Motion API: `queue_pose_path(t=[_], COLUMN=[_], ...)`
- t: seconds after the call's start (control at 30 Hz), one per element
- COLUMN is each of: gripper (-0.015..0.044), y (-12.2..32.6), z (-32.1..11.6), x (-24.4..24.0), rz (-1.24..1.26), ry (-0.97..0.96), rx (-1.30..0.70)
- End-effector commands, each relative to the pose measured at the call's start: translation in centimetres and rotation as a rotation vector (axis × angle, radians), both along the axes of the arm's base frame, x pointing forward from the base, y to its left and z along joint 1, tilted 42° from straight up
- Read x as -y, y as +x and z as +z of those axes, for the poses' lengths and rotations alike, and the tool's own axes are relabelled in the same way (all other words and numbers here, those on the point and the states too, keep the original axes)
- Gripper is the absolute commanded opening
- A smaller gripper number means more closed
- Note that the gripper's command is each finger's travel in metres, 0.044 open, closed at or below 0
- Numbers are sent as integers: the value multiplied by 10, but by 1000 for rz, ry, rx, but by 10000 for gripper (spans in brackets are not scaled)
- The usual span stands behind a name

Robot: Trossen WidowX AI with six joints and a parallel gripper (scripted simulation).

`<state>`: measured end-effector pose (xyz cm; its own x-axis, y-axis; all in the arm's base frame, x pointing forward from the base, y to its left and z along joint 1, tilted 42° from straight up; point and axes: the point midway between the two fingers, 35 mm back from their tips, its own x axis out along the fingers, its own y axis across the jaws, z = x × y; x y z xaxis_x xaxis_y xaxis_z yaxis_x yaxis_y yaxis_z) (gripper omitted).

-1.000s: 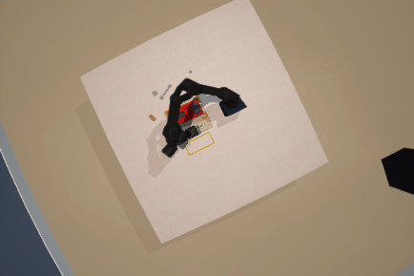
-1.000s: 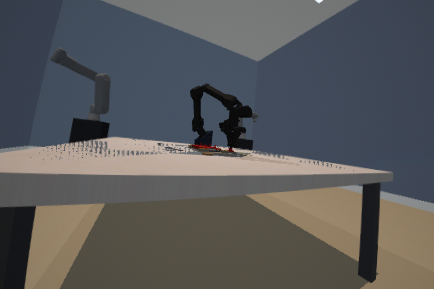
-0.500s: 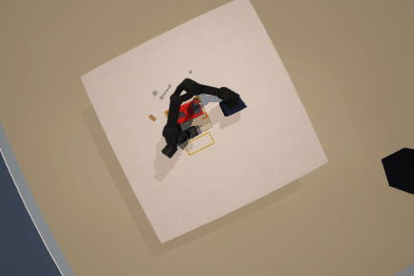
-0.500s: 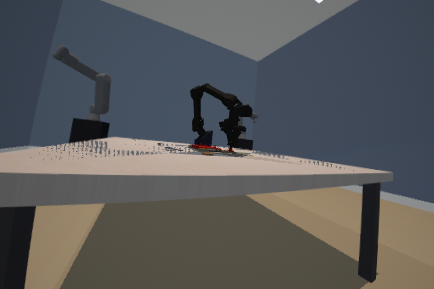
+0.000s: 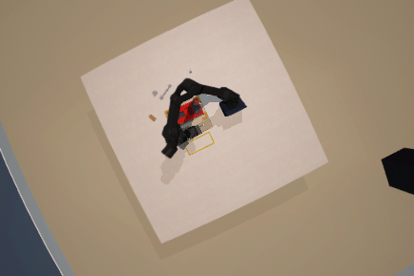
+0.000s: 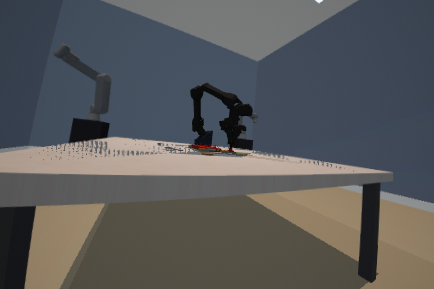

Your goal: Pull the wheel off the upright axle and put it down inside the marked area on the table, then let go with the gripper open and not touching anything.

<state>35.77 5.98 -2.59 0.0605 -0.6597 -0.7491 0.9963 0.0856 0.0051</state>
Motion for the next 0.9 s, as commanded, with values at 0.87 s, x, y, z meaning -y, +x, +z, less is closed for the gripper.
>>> queue_pose_path(t=[0.87], gripper=[0], y=[-1], z=[8], x=[-8], rz=[-1], ry=[5], rx=[4])
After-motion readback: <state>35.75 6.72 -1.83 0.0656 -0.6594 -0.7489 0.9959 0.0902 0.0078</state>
